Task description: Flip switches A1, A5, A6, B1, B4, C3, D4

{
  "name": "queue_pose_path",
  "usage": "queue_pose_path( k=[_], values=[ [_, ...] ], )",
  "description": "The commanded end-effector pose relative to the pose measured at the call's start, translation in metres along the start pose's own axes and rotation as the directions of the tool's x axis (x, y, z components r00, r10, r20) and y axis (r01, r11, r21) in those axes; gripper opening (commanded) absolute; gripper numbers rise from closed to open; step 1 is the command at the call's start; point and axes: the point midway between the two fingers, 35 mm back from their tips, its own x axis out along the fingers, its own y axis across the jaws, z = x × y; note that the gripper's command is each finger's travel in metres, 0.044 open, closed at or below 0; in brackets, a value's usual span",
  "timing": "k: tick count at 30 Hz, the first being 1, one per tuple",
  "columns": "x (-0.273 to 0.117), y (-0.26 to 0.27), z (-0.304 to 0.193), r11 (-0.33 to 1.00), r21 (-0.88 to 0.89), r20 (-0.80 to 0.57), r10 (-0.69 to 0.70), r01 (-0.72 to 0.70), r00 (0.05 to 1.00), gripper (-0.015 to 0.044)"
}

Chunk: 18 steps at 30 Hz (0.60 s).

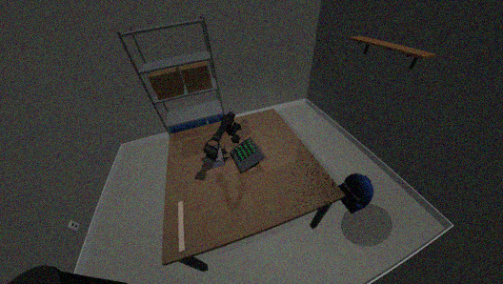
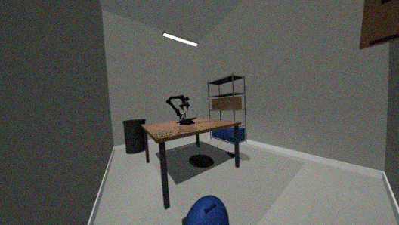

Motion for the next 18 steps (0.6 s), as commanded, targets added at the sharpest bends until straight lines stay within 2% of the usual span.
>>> queue_pose_path(
  k=[1,3,10,15,18],
  values=[
    [0.001,0.001,0.002,1.0,0.001,0.0,0.0,0.0,1.0,0.0374],
    [0.013,0.011,0.014,1.0,0.01,0.001,0.001,-0.001,1.0,0.0321],
    [0.09,0.063,0.07,1.0,0.022,0.009,-0.002,0.002,1.0,0.0137],
    [0.098,0.067,0.074,1.0,0.022,0.009,-0.003,0.003,1.0,0.0006],
    [0.101,0.067,0.074,1.0,0.022,0.007,-0.003,0.003,1.0,0.0]
  ],
)
